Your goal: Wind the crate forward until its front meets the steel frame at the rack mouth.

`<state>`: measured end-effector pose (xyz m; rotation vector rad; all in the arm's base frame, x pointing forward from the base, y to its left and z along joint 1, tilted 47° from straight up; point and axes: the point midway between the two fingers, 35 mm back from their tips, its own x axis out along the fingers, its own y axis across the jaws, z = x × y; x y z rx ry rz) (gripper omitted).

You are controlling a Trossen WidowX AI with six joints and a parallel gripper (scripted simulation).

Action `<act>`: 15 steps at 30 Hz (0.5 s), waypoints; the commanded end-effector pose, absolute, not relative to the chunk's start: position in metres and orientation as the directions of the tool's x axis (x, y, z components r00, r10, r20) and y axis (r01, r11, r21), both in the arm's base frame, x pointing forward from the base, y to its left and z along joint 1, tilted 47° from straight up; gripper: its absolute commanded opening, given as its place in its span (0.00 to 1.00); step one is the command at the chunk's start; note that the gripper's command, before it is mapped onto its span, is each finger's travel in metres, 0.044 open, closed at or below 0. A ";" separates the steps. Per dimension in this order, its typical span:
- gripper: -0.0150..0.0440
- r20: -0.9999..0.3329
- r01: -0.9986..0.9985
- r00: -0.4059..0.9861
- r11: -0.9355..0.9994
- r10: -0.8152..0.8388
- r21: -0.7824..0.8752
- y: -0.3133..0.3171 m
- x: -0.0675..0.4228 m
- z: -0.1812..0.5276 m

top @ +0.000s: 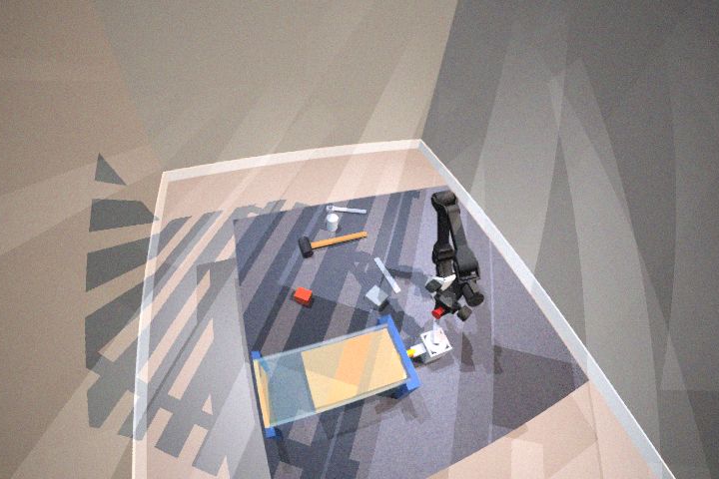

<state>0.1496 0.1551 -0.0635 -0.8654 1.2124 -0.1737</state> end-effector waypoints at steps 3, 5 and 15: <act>0.25 -0.727 -0.297 0.402 0.671 -0.557 -0.679 0.148 0.166 -0.059; 0.25 -0.726 -0.297 0.402 0.671 -0.558 -0.679 0.148 0.169 -0.059; 0.25 -0.726 -0.296 0.403 0.671 -0.558 -0.680 0.145 0.185 -0.056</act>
